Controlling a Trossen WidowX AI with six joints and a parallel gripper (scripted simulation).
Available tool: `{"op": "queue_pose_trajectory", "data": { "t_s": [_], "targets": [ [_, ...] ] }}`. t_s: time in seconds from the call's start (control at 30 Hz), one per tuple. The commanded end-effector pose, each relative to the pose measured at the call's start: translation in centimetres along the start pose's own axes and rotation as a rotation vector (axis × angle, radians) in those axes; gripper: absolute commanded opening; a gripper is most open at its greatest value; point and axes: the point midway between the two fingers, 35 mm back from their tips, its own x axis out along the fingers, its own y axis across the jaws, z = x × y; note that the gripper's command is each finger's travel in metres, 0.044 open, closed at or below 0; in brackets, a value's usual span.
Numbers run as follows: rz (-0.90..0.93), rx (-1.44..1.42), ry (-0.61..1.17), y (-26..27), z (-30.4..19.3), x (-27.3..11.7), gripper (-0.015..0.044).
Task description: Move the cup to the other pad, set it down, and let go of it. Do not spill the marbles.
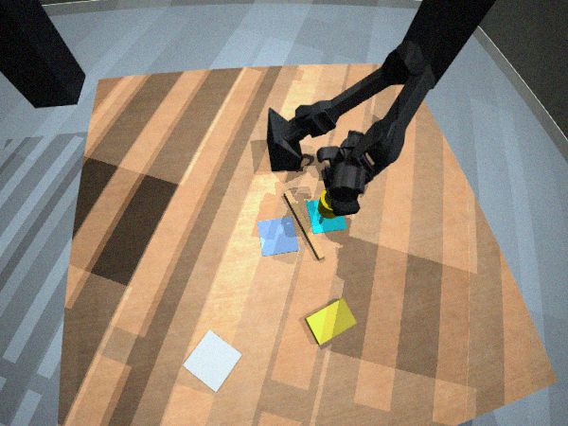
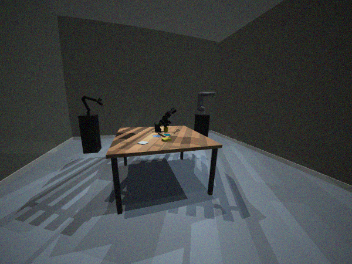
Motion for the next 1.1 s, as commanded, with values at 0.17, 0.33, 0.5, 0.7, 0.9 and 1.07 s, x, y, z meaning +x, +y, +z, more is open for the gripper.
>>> {"op": "queue_pose_trajectory", "data": {
  "t_s": [0.17, 0.33, 0.5, 0.7, 0.9, 1.07],
  "targets": [
    [0.001, 0.006, -0.004, 0.3, 0.5, 0.4, 0.0],
    [0.001, 0.006, -0.004, 0.3, 0.5, 1.0, 0.0],
    [0.001, 0.006, -0.003, 0.3, 0.6, 1.6, 0.0],
    [0.001, 0.006, -0.003, 0.3, 0.6, 2.3, 0.0],
    [0.0, 0.006, -0.003, 0.3, 0.6, 2.9, 0.0],
    [0.0, 0.005, -0.004, 0.3, 0.7, 3.5, 0.0]
  ]
}}
